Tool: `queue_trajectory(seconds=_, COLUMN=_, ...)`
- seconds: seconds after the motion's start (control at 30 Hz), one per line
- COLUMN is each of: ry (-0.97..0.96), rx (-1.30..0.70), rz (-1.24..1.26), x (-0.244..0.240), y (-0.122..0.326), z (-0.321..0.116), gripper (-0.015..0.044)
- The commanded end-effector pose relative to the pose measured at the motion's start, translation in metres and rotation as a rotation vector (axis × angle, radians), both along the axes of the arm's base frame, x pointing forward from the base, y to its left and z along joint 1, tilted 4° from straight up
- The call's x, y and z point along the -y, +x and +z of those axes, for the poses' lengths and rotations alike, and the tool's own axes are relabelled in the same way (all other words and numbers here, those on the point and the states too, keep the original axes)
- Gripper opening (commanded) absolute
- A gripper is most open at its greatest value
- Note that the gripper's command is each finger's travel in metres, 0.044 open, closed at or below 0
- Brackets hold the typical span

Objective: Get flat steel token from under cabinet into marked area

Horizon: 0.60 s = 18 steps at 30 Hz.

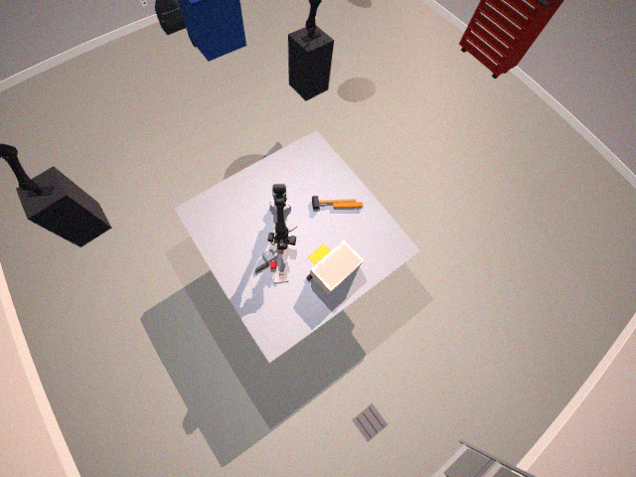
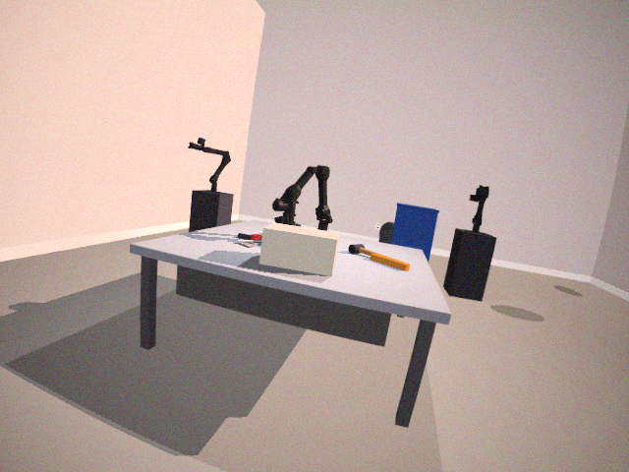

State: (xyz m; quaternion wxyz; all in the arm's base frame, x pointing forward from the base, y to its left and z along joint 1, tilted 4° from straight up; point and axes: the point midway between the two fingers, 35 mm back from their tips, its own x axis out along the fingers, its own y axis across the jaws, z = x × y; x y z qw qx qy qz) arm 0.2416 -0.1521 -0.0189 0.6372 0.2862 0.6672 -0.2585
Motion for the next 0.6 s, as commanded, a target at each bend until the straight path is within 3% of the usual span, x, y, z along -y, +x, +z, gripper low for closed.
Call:
queue_trajectory(seconds=0.0, ry=-0.013, rx=0.009, rz=0.001, x=0.009, y=0.003, z=0.002, gripper=0.0000)
queue_trajectory(seconds=0.57, ry=-0.015, rx=0.009, rz=0.001, x=0.033, y=0.002, z=0.001, gripper=0.0000)
